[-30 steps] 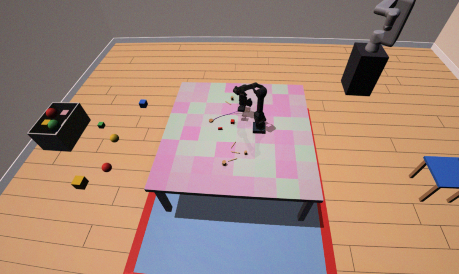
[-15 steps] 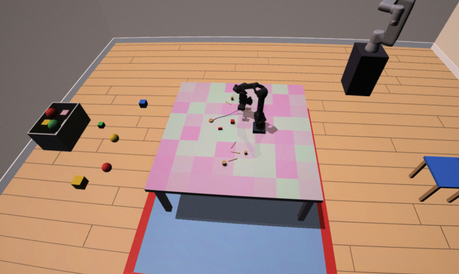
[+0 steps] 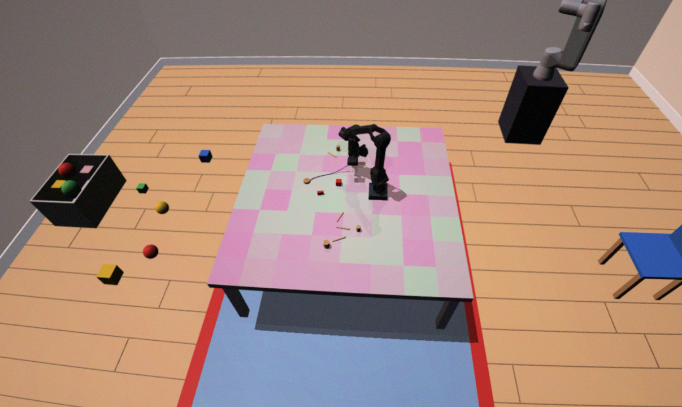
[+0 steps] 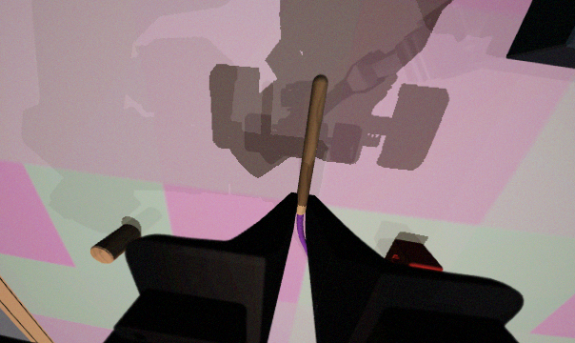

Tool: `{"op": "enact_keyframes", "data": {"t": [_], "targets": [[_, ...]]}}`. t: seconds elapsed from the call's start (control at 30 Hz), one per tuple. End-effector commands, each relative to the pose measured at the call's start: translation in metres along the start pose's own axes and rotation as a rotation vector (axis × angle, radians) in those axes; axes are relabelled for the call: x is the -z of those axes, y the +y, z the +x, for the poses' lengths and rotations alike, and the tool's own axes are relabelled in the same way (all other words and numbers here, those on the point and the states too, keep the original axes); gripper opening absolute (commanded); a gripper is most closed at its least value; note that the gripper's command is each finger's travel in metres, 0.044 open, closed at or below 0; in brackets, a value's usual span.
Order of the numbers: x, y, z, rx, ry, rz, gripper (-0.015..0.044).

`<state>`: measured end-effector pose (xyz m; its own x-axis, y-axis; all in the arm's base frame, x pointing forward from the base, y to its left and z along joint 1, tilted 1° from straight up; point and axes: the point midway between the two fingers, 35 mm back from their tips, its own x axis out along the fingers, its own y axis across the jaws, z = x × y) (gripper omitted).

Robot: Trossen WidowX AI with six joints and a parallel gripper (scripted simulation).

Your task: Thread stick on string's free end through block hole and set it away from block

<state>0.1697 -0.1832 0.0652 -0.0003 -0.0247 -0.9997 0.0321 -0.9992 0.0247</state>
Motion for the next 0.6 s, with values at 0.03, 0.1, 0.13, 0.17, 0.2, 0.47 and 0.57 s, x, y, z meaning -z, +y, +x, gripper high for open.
{"op": "enact_keyframes", "data": {"t": [0.03,0.1,0.13,0.17,0.2,0.47,0.57], "targets": [[0.005,0.002,-0.002,-0.003,0.003,-0.168,0.0000],[0.007,0.003,-0.002,-0.003,0.003,-0.242,0.0000],[0.008,0.003,-0.002,-0.003,0.003,-0.279,0.0000],[0.009,0.003,-0.002,-0.003,0.003,-0.316,0.0000],[0.010,0.003,-0.002,-0.004,0.003,-0.353,0.0000],[0.017,0.005,-0.003,-0.006,0.003,-0.649,0.0000],[0.020,0.005,-0.004,-0.007,0.004,-0.761,0.0000]]}}
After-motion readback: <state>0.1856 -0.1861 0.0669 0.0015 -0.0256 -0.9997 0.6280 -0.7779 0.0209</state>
